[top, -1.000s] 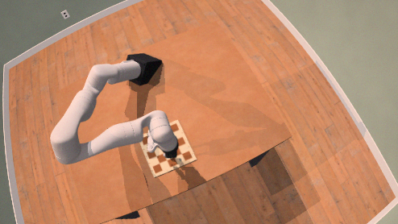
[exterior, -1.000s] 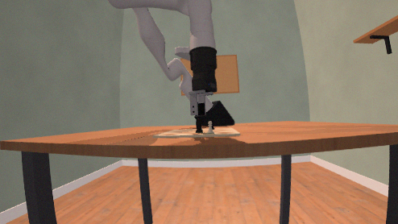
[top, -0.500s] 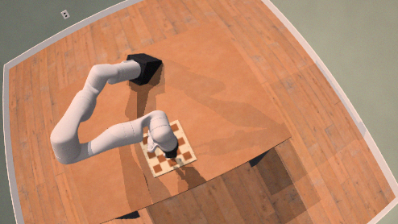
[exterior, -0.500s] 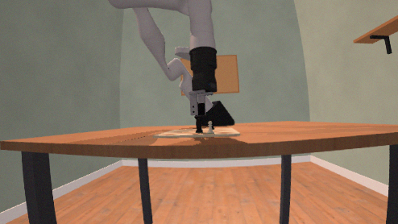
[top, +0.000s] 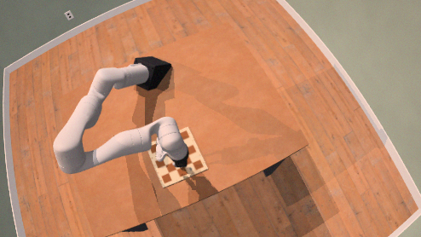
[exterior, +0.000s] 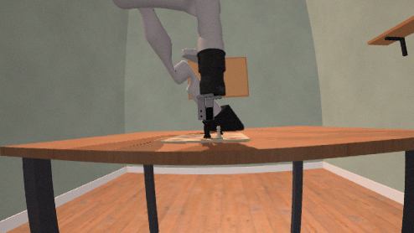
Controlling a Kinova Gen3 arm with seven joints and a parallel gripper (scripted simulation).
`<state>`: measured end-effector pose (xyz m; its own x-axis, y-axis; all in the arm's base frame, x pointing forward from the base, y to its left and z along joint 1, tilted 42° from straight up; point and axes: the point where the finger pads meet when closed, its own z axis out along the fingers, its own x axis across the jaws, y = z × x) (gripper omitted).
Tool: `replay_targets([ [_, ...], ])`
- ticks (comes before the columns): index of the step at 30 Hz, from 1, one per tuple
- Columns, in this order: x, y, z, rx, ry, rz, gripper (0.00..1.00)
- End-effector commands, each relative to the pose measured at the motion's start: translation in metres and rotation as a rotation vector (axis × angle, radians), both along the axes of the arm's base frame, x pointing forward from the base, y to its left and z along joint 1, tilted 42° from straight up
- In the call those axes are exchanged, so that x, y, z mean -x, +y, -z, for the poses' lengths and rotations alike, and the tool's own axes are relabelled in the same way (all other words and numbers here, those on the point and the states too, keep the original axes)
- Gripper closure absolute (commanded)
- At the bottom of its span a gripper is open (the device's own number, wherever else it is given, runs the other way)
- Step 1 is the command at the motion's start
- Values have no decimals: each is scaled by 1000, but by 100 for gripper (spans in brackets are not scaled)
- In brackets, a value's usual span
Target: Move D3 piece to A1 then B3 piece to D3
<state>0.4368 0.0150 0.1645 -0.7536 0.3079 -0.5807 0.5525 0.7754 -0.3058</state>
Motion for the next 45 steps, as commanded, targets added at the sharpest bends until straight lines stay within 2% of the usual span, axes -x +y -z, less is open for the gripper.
replay_targets([
  [1, -2, -2, -1, 3, -1, -8, 27],
  [19, -4, -3, 0, 6, -4, -13, 27],
  [37, -14, -19, 23, 5, -4, -7, 27],
  [45, -15, -21, 24, 3, -6, -6, 27],
])
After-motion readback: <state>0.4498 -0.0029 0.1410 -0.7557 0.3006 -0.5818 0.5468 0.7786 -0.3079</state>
